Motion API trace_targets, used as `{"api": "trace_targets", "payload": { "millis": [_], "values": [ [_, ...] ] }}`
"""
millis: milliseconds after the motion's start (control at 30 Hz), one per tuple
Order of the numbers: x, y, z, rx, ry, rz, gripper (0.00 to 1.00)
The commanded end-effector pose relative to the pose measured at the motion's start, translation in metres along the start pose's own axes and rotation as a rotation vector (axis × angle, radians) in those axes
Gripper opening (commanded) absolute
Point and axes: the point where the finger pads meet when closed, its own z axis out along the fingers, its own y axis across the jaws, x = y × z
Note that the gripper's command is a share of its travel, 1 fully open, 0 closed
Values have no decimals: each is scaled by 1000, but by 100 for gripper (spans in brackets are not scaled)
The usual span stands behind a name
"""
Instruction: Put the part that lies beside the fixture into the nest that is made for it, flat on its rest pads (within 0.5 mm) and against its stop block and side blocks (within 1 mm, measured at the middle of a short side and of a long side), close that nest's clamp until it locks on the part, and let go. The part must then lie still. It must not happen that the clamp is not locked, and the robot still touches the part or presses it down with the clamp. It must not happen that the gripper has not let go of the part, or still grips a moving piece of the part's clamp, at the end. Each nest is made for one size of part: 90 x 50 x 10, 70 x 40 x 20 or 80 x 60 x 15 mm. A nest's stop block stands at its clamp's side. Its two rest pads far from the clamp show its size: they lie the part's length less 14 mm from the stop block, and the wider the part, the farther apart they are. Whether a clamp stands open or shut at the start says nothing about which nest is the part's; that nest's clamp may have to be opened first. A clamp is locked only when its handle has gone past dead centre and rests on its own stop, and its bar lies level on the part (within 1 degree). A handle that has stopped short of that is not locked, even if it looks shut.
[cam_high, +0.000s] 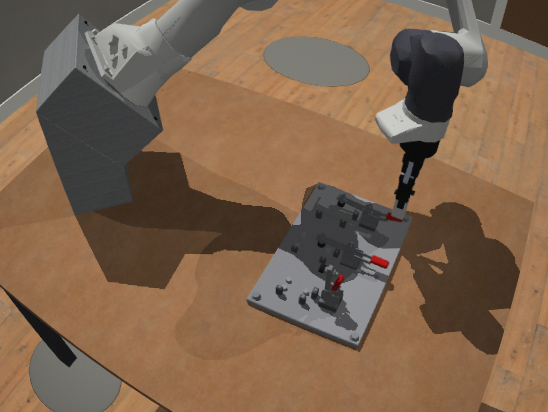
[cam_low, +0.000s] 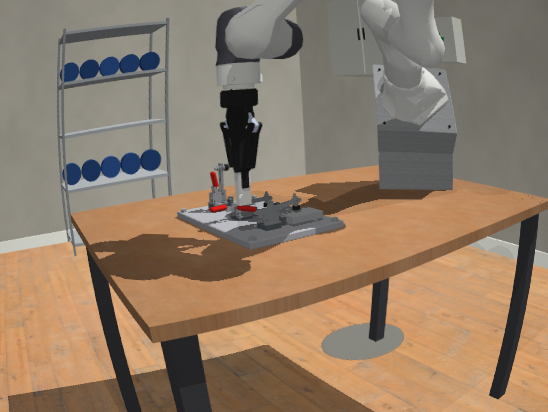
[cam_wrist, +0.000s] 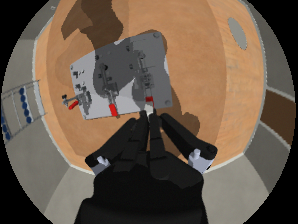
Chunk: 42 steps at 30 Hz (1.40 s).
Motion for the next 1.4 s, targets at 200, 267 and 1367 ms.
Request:
{"api": "trace_targets", "payload": {
  "millis": [200, 267, 1367],
  "values": [
    [-1, 0, 1, 0, -3, -5, 0],
    [-1, 0, 1, 0, -3, -5, 0],
    [-1, 0, 5, 0, -3, -5, 0]
  ]
}}
